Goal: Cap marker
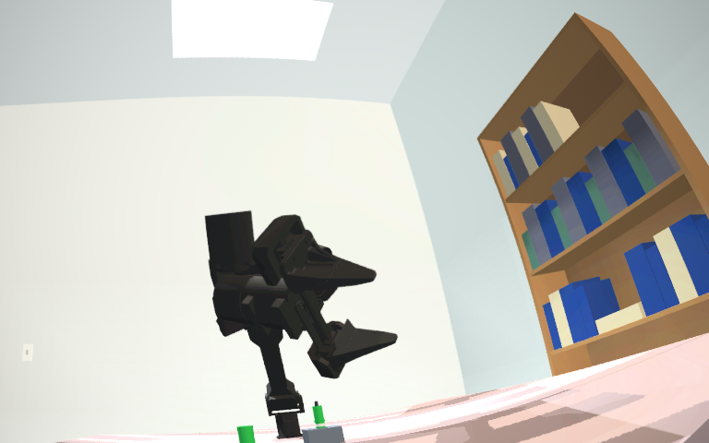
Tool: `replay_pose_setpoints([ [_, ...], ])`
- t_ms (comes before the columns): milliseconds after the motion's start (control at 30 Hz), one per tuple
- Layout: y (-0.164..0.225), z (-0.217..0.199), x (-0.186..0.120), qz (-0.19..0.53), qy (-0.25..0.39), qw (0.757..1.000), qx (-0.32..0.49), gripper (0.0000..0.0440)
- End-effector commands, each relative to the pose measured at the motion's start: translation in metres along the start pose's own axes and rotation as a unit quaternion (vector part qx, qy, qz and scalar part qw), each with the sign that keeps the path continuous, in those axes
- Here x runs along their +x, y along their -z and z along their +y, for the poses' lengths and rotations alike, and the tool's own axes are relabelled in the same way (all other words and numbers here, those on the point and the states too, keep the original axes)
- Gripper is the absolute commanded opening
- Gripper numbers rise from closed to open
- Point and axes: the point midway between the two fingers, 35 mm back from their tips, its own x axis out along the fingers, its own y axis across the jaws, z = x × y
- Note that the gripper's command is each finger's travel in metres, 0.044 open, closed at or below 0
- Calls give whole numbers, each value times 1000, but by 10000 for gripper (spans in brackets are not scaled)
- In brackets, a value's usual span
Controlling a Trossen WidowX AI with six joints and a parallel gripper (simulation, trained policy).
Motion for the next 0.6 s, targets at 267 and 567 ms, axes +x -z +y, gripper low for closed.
replay_pose_setpoints([
  [267,-2,-8,-21,52,10,998,28,247],
  [567,-8,-10,-38,105,15,993,51,259],
])
